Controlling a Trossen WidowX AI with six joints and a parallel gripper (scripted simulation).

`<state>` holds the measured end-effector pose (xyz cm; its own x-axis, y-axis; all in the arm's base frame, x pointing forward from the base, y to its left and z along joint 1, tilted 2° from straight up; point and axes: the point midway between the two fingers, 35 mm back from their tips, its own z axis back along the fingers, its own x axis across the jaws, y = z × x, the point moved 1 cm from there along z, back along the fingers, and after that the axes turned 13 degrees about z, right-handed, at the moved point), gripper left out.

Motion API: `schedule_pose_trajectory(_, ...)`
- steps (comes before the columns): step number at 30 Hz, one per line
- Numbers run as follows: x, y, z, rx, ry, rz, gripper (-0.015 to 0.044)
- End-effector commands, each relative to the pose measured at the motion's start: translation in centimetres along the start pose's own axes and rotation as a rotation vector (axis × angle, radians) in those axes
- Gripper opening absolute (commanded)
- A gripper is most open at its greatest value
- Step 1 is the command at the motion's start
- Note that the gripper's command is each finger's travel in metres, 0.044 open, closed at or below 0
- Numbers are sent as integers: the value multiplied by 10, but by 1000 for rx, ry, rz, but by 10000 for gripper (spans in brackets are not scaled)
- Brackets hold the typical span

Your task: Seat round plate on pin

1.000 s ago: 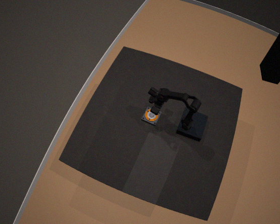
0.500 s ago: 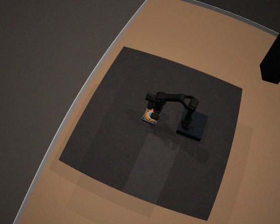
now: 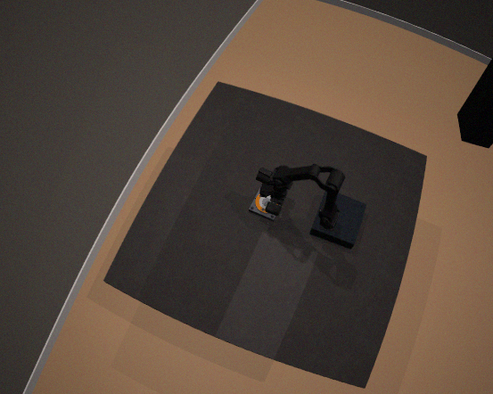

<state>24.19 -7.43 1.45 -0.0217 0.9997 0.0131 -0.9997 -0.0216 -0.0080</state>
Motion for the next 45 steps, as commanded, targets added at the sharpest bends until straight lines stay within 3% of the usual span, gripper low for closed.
schedule_pose_trajectory(1,-4,1,-2,2,-4,1,0)
schedule_pose_trajectory(45,-48,-31,0,-1,1,1,0)
